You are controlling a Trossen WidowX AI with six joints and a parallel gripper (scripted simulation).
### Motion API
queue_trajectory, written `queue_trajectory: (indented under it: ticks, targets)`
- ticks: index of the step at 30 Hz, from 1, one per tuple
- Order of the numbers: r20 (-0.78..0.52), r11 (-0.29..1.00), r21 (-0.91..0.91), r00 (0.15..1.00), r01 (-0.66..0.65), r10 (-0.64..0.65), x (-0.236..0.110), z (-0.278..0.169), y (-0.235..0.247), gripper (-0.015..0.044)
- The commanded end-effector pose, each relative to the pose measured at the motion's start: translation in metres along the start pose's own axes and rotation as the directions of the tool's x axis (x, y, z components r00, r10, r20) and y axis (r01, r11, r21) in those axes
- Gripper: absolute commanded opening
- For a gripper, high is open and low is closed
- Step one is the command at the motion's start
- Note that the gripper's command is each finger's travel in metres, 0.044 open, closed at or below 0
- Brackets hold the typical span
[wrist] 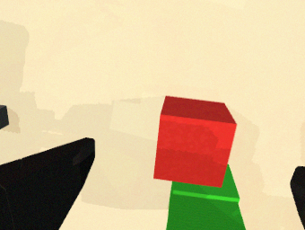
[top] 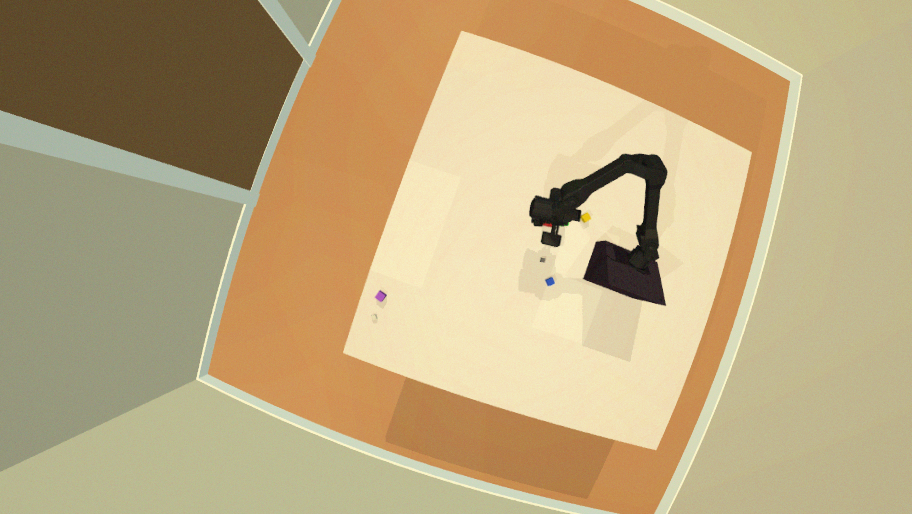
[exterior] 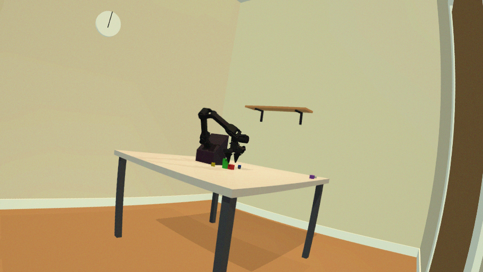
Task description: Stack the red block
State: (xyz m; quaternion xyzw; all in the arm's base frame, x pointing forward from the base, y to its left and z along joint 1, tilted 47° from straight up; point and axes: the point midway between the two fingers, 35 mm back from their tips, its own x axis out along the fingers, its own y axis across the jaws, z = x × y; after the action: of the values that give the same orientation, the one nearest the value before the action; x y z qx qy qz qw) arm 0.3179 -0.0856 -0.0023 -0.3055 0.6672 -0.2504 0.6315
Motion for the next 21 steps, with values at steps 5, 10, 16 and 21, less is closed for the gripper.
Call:
queue_trajectory:
  ticks: [5, 10, 16, 21]
  targets:
    - [-0.008, 1.0, -0.007, 1.0, 0.005, -0.005, 0.014, -0.003, 0.0, 0.044]
    - [-0.008, 1.0, -0.007, 1.0, 0.006, -0.006, 0.022, -0.003, 0.0, 0.044]
    - [-0.008, 1.0, -0.007, 1.0, 0.006, -0.006, 0.032, -0.003, 0.0, 0.044]
    - [-0.009, 1.0, -0.007, 1.0, 0.007, -0.008, 0.04, -0.003, -0.001, 0.044]
